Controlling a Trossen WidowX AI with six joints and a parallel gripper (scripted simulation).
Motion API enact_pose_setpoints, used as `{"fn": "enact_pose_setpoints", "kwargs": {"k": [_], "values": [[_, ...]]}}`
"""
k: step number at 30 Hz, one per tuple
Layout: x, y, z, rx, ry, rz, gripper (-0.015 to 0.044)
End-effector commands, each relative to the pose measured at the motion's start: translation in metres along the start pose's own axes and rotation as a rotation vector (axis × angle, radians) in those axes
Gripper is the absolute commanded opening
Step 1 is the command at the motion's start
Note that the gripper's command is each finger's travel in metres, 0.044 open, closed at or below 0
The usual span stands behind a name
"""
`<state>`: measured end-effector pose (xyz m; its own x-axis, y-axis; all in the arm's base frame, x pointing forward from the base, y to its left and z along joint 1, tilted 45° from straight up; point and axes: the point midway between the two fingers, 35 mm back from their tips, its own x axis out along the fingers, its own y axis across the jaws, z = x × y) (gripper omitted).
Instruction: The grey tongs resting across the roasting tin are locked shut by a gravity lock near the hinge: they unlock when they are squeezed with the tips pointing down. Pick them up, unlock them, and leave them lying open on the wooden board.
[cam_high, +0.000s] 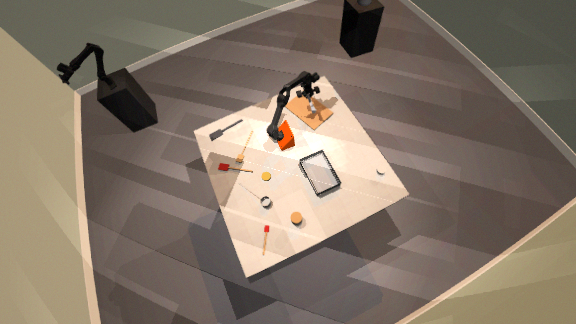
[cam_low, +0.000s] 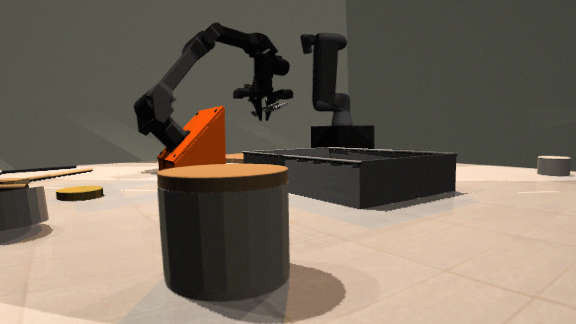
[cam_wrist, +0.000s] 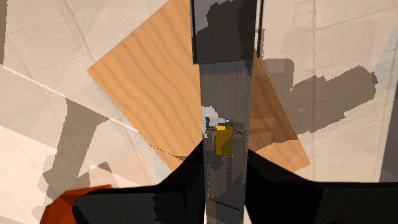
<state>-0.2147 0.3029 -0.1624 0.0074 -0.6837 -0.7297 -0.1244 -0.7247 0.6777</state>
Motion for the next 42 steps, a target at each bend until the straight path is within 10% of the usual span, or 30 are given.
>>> {"fn": "enact_pose_setpoints", "kwargs": {"k": [1,42], "values": [[-0.002,-0.001,0.002,0.008,-0.03,-0.003,-0.015],[-0.07,-0.015,-0.016,0.05,-1.008,-0.01,-0.015]]}}
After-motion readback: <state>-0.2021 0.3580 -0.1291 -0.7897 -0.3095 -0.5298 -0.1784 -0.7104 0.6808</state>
